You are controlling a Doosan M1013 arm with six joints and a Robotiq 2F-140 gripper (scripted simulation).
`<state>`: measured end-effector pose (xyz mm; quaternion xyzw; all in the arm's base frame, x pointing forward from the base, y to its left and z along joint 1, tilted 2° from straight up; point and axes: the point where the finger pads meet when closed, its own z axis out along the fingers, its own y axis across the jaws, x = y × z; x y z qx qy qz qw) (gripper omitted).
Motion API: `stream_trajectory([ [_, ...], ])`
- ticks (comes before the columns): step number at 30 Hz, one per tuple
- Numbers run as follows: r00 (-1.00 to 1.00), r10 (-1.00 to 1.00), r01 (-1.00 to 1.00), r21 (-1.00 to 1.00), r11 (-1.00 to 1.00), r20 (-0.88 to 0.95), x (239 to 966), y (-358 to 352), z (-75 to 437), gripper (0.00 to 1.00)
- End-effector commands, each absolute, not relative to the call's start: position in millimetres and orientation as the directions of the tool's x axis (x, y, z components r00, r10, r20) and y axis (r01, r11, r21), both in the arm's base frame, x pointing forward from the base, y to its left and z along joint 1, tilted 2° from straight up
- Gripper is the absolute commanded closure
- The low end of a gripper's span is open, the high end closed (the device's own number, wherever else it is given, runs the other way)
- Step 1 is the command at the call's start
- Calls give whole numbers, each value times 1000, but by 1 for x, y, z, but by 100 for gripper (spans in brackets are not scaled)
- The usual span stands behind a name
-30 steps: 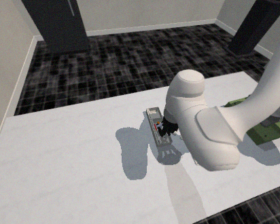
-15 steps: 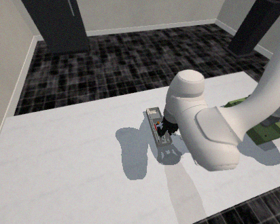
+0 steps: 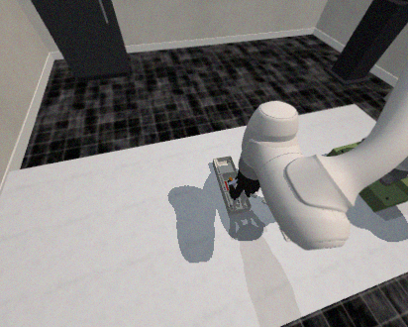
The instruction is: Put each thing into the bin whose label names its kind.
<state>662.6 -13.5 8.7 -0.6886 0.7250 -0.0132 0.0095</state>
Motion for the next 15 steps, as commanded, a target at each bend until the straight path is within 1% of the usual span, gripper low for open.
stream_trajectory([
  [1,-51,-999,-998,-32,51,4,663,-13,13,82],
  [15,-51,-999,-998,-32,51,4,662,-13,29,82],
])
